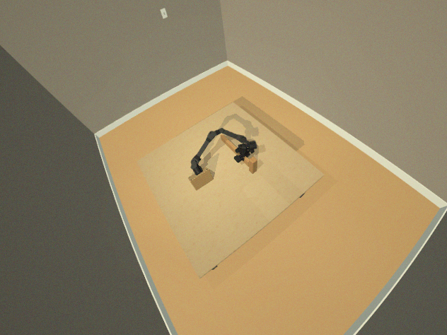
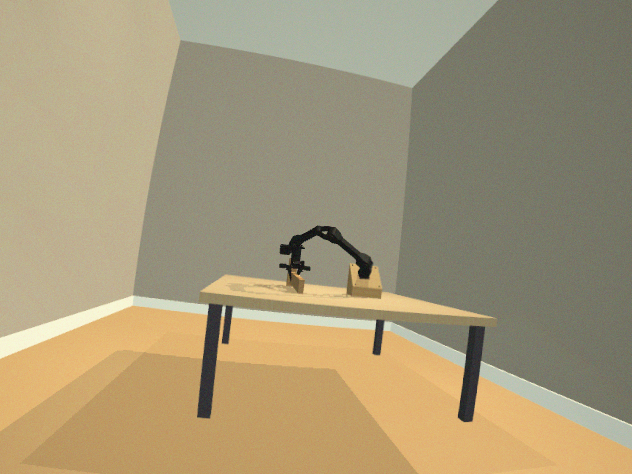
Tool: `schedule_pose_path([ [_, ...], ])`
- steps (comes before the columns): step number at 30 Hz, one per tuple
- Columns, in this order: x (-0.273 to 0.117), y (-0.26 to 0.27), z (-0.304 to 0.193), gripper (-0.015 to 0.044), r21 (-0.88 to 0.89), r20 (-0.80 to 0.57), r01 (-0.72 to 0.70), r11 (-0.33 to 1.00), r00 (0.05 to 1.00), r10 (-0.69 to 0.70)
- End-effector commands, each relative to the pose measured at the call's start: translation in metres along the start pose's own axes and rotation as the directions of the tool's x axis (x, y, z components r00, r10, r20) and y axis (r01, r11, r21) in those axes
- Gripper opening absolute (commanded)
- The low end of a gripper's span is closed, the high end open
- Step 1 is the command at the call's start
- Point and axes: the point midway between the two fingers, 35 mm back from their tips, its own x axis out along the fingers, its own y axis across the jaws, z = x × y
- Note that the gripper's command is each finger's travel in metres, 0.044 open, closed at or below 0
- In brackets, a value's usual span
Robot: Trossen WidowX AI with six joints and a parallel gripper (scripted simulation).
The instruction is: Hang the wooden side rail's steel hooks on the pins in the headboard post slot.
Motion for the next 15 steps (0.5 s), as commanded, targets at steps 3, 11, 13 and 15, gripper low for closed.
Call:
schedule_pose_path([
  [3,-0.0051,-0.0025,-0.0033,0.0,-0.004,-0.006,0.012,1.0,1.0,-0.012],
  [11,-0.006,-0.0026,-0.0042,0.0,-0.004,-0.006,0.012,1.0,1.0,-0.012],
  [13,-0.0062,-0.0026,-0.0044,0.0,-0.004,-0.006,0.012,1.0,1.0,-0.012],
  [15,-0.0064,-0.0025,-0.0047,0.0,-0.004,-0.006,0.012,1.0,1.0,-0.012],
])
